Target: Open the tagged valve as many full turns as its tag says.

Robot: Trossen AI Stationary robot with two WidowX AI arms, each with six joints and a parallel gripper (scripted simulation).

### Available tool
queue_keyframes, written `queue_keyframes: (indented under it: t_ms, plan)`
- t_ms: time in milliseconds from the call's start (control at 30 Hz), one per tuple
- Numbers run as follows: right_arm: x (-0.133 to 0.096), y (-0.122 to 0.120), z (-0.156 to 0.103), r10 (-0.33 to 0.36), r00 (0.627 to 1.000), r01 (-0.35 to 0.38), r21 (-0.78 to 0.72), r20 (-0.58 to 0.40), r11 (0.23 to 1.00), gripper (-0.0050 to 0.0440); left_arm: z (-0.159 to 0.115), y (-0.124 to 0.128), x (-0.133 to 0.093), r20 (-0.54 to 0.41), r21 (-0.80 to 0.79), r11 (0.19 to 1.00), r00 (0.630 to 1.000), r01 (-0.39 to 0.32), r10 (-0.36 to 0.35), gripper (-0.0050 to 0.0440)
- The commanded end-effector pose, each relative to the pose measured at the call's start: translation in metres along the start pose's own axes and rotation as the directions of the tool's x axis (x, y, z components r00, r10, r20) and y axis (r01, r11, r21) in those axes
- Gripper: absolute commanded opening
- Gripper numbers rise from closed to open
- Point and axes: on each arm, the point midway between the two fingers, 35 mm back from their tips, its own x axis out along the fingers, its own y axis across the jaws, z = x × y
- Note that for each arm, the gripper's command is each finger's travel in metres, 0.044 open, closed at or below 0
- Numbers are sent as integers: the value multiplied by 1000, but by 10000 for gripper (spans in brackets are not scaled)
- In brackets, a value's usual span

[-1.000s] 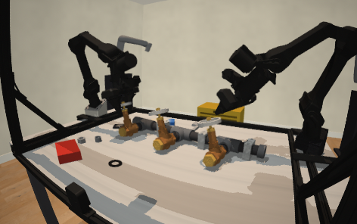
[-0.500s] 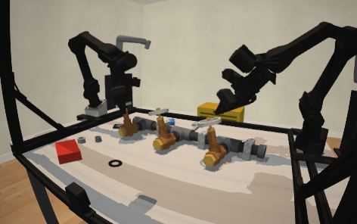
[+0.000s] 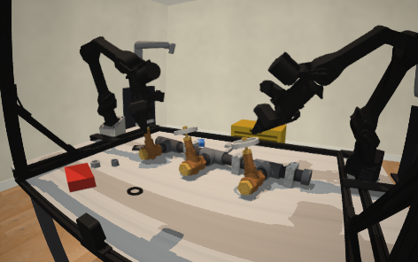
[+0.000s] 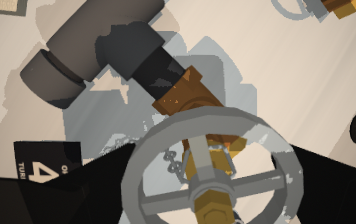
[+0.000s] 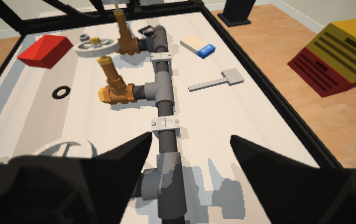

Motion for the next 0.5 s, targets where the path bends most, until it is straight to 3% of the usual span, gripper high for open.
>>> queue_keyframes:
  t_ms: [0, 133, 200, 333, 467]
  plan:
    - [0, 0, 0, 0, 1000, 0, 0, 0, 1000, 400, 0, 0, 0, 0, 4, 1000, 1000, 0, 0, 400]
    - [0, 0, 0, 0, 1000, 0, 0, 0, 1000, 400, 0, 0, 0, 0, 21, 1000, 1000, 0, 0, 400]
    - [0, 0, 0, 0, 1000, 0, 0, 0, 1000, 400, 0, 0, 0, 0, 150, 989, 1000, 0, 0, 400]
    - [0, 0, 0, 0, 1000, 0, 0, 0, 1000, 400, 0, 0, 0, 0, 449, 894, 1000, 0, 0, 400]
    - [0, 0, 0, 0, 1000, 0, 0, 0, 1000, 400, 0, 0, 0, 0, 666, 746, 1000, 0, 0, 400]
